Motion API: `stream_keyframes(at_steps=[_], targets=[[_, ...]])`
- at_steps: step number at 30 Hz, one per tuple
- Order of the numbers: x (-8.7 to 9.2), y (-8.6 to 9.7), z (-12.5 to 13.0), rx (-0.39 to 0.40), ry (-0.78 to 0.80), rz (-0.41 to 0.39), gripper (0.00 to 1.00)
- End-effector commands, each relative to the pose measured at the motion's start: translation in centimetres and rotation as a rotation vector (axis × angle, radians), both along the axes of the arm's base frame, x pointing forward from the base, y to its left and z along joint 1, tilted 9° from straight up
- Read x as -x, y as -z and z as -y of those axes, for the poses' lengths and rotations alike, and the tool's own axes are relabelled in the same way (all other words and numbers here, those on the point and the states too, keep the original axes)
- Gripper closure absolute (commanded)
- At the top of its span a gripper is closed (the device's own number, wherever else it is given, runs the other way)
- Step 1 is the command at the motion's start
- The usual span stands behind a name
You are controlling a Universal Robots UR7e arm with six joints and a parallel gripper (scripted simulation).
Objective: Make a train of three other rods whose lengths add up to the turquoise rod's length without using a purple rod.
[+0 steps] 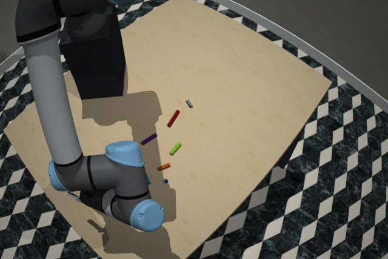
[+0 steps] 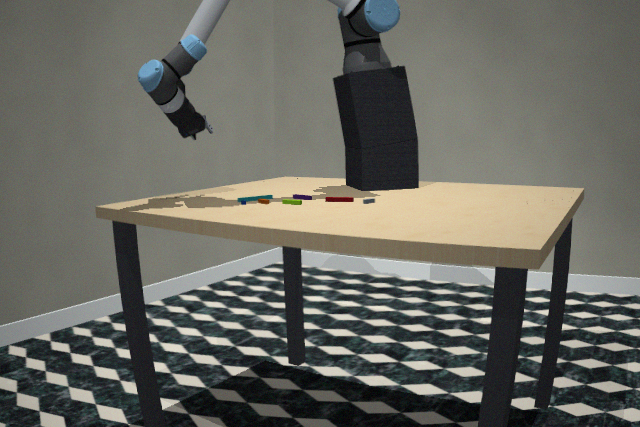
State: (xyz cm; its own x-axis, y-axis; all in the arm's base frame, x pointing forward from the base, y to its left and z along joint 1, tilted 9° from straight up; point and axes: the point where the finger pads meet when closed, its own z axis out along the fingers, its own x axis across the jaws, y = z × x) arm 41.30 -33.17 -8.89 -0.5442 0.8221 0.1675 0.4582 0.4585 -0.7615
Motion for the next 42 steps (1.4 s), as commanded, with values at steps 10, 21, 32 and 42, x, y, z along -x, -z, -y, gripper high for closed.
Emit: stream_keyframes(at_steps=[10,21,32,42], targets=[[-0.1,-0.5,-0.4,0.003,0.005,0.012,0.00],[-0.6,-2.1,-1.7,0.015,0.033,0.062,0.00],[-1.5,-5.9,-4.9,0.038,0.101,0.181,0.00],[-2.3,-11.0,-9.9,0.053,0.199,0.343,0.00]])
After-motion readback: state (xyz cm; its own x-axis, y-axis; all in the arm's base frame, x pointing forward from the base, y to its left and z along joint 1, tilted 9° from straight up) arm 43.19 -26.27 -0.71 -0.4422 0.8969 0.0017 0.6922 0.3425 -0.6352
